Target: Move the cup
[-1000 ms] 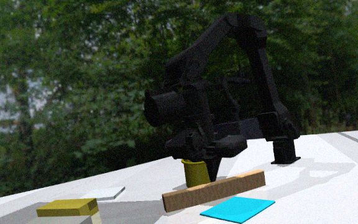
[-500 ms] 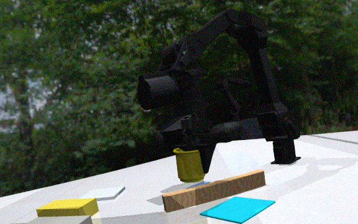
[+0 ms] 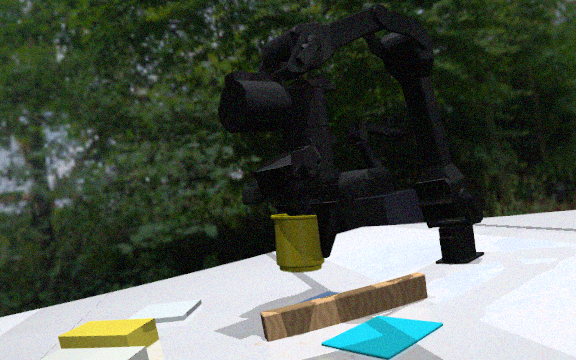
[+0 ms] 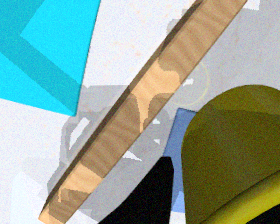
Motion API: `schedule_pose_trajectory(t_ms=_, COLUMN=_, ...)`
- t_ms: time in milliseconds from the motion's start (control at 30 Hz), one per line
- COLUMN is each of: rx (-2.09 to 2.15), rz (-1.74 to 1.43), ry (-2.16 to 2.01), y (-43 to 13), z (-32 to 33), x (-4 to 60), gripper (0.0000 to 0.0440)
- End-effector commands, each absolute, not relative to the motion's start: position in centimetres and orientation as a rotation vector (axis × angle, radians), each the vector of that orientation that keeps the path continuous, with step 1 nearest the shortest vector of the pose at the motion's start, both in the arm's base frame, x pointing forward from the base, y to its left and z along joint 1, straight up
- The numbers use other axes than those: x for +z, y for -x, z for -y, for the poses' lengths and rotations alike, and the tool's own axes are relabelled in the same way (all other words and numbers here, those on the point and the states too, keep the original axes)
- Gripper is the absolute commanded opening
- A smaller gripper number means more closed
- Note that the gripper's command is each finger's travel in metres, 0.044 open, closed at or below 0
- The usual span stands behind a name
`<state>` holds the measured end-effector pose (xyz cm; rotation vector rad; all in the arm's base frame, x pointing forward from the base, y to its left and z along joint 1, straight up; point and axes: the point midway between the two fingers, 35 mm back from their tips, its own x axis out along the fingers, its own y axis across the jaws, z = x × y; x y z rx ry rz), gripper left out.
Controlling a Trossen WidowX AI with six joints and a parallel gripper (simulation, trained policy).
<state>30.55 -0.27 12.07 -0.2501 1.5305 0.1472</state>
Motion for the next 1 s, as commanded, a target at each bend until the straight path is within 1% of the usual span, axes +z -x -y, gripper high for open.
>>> schedule_pose_trajectory(t_ms=0, rx=0.160, rz=-1.506, ry=0.251, y=-31.2, z=-1.0, x=12.7, gripper=0.0002)
schedule_pose_trajectory(t_ms=467, rx=0.206, rz=-1.417, ry=0.281, y=-33.0, z=-6.0, x=13.4, gripper=0.0000)
schedule_pose_trajectory(t_ms=967, rx=0.251, rz=-1.363, ry=0.300, y=-33.4, z=-11.8, x=11.5, gripper=0.0000)
